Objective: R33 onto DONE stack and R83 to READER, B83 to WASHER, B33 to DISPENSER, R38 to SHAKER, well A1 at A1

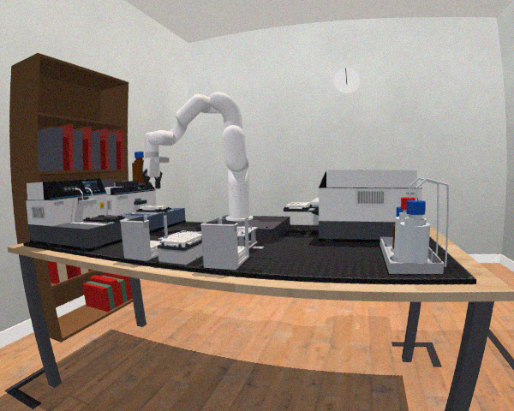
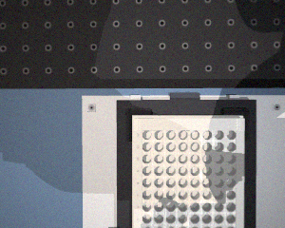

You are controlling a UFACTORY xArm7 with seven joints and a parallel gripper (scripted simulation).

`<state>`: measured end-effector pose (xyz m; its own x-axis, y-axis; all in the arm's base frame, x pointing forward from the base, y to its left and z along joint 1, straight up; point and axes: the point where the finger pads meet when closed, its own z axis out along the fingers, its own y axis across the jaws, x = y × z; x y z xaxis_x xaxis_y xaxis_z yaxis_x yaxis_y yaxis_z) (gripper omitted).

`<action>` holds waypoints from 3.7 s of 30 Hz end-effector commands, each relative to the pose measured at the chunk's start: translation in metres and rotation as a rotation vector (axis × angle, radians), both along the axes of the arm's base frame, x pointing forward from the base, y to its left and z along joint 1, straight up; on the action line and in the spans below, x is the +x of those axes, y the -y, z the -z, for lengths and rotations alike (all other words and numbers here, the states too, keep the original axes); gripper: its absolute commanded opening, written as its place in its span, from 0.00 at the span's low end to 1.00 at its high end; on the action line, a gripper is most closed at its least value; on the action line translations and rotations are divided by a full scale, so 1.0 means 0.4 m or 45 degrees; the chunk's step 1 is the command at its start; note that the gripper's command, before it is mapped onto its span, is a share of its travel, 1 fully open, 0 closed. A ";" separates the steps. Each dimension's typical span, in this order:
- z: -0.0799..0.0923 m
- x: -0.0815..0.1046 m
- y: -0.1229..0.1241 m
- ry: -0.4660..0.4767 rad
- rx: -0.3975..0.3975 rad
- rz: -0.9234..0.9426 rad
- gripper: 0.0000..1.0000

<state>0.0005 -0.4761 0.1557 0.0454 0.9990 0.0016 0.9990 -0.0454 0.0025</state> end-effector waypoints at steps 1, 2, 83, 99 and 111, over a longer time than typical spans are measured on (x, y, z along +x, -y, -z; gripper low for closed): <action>-0.018 0.000 0.003 0.000 -0.005 0.000 1.00; -0.022 0.000 0.003 0.000 -0.005 0.000 1.00; -0.038 0.090 -0.442 0.000 -0.006 -0.556 1.00; -0.038 0.197 -0.488 0.001 -0.006 -0.695 1.00; -0.039 0.275 -0.517 0.001 -0.006 -0.695 1.00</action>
<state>0.1049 -0.2699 0.1698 -0.4807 0.8769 0.0002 0.8769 0.4807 0.0031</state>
